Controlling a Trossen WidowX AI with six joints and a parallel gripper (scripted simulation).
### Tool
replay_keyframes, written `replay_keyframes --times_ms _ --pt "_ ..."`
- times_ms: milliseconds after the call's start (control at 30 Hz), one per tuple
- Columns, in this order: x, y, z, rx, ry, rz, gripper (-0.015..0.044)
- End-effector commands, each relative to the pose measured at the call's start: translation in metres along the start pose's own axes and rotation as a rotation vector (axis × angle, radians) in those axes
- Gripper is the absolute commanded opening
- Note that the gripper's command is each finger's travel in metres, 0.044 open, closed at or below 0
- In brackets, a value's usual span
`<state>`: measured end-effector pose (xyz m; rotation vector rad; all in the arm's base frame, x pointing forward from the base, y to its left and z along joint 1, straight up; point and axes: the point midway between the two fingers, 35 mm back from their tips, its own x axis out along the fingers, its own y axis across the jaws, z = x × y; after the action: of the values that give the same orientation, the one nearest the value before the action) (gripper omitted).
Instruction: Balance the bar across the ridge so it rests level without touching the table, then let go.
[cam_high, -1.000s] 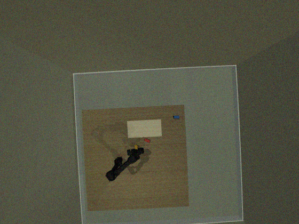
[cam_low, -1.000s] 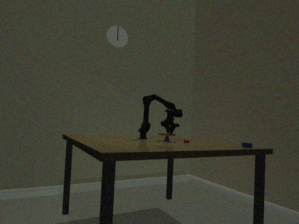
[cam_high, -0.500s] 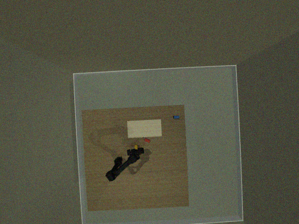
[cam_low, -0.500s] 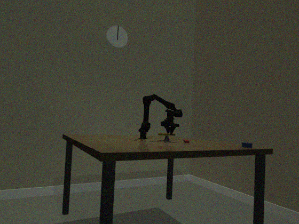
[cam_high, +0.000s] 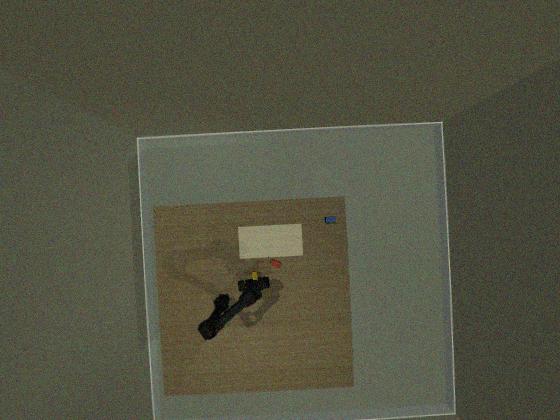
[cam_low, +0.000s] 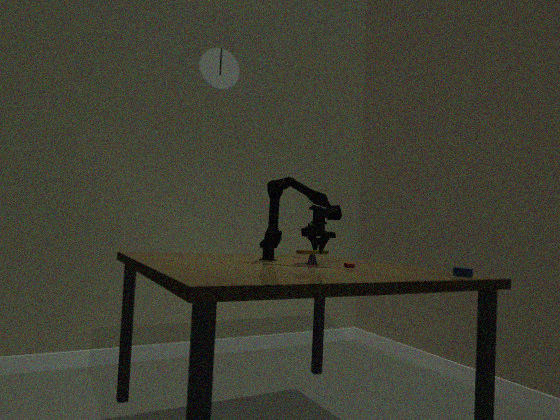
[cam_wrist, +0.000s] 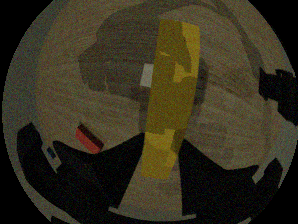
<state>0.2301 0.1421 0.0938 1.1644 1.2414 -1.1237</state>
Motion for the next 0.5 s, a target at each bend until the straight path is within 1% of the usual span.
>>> replay_keyframes --times_ms 0,167,200,467 --pt "0.0 0.0 0.0 0.0 0.0 0.0 0.0172" --pt "0.0 0.0 0.0 0.0 0.0 0.0 0.0173" --pt "0.0 0.0 0.0 0.0 0.0 0.0 0.0185" --pt "0.0 0.0 0.0 0.0 0.0 0.0 0.0185"
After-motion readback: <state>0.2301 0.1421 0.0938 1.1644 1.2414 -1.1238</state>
